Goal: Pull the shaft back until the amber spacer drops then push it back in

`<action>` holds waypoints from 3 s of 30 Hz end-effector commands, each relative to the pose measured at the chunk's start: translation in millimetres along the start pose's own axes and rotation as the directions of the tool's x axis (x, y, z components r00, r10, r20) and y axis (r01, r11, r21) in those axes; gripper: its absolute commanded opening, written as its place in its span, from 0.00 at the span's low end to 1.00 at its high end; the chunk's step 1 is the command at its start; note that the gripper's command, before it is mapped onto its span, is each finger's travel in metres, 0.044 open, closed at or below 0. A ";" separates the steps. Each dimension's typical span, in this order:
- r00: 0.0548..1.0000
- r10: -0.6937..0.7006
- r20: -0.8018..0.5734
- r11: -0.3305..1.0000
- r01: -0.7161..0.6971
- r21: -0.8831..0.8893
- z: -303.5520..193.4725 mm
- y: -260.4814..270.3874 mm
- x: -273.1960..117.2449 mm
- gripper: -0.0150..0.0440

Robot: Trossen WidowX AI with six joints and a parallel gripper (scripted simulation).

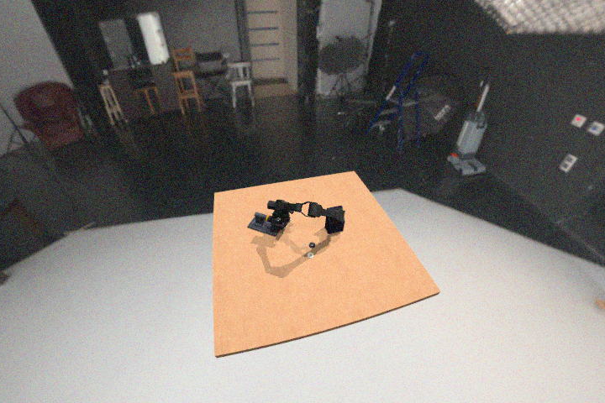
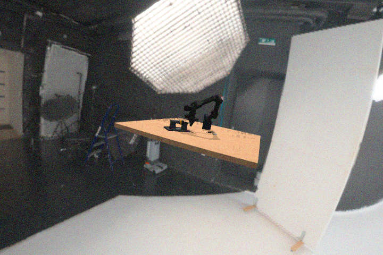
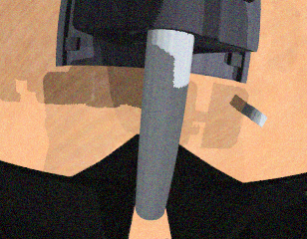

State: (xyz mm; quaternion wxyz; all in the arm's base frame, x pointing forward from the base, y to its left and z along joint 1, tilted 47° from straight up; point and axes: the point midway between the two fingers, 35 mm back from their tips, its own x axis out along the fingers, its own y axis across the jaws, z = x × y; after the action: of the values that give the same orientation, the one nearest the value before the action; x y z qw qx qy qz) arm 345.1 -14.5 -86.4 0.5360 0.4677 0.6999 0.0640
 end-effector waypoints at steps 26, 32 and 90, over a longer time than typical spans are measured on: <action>1.000 0.001 -0.002 1.000 -0.001 0.005 -3.9 0.1 -0.1 0.25; 1.000 0.001 -0.002 1.000 -0.001 0.005 -4.6 0.1 -0.1 0.25; 1.000 0.001 -0.002 1.000 -0.001 0.005 -11.2 0.1 0.0 0.25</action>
State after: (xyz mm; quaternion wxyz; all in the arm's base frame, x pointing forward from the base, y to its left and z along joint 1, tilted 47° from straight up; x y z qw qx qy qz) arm 336.7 -10.3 -82.2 0.5357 0.4678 0.7001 0.0639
